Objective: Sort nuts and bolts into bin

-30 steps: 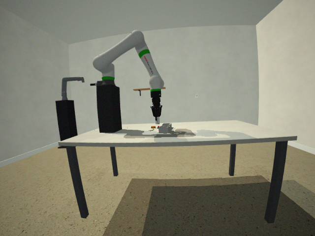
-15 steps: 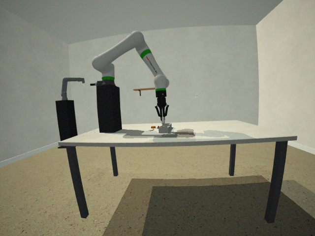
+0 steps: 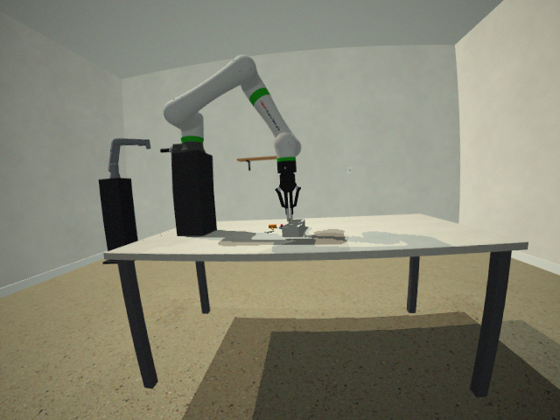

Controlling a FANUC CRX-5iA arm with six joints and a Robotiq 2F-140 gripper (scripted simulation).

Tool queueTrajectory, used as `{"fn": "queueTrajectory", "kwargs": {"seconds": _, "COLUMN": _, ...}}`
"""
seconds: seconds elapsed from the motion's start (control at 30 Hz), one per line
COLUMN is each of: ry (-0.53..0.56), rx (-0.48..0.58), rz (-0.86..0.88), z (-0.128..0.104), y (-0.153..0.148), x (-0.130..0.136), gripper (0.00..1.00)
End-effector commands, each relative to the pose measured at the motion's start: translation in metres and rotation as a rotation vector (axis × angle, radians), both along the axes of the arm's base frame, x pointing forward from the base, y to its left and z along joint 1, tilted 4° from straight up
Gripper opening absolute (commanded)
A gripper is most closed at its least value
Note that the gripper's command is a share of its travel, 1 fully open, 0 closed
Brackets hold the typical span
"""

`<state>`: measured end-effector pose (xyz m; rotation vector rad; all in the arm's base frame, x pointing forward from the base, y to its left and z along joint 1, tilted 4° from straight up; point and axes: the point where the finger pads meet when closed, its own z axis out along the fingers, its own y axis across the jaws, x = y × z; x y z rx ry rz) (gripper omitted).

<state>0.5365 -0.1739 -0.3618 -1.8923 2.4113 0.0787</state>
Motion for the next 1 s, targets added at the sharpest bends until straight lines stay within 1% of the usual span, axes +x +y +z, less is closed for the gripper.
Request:
{"fn": "queueTrajectory", "kwargs": {"seconds": 0.0, "ry": 0.015, "rx": -0.020, "rz": -0.022, "z": 0.000, "y": 0.000, "x": 0.000, "gripper": 0.06}}
{"fn": "queueTrajectory", "kwargs": {"seconds": 0.37, "ry": 0.015, "rx": -0.020, "rz": -0.022, "z": 0.000, "y": 0.000, "x": 0.000, "gripper": 0.06}}
{"fn": "queueTrajectory", "kwargs": {"seconds": 0.47, "ry": 0.015, "rx": -0.020, "rz": -0.022, "z": -0.006, "y": 0.001, "x": 0.000, "gripper": 0.06}}
{"fn": "queueTrajectory", "kwargs": {"seconds": 0.53, "ry": 0.015, "rx": -0.020, "rz": -0.022, "z": -0.006, "y": 0.001, "x": 0.000, "gripper": 0.06}}
{"fn": "queueTrajectory", "kwargs": {"seconds": 0.97, "ry": 0.015, "rx": -0.020, "rz": -0.022, "z": -0.032, "y": 0.002, "x": 0.001, "gripper": 0.06}}
